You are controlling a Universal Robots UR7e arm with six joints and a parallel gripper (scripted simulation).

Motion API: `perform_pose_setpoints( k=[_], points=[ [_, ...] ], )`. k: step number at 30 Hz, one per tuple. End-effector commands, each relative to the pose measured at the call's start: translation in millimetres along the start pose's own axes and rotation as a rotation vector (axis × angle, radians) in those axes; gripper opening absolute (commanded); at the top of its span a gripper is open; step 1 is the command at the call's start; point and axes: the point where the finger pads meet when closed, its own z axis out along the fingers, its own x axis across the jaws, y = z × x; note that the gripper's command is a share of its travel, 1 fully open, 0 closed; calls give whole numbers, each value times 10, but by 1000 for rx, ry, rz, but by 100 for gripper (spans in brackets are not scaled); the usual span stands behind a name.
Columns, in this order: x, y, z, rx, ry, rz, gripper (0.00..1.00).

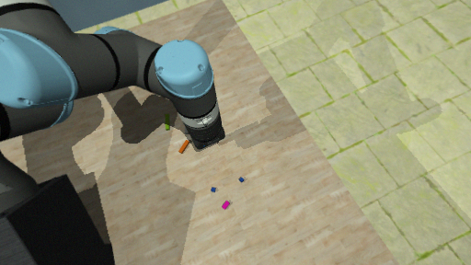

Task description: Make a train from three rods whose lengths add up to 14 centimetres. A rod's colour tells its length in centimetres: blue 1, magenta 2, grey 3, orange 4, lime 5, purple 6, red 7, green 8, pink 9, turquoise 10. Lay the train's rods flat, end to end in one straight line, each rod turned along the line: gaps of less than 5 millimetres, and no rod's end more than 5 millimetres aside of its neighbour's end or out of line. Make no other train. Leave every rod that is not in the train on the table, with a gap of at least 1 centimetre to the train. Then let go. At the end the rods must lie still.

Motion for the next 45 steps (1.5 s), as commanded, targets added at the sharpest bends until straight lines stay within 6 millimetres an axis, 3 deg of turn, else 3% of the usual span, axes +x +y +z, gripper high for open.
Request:
perform_pose_setpoints(
  k=[1,27,39,45],
  points=[
    [3,2,-4,-1,1,0,100],
    [1,-2,-4,-1,1,-27,100],
    [-13,-26,-6,-1,1,-227,100],
    [-25,-40,-7,-1,1,-417,100]
  ],
)
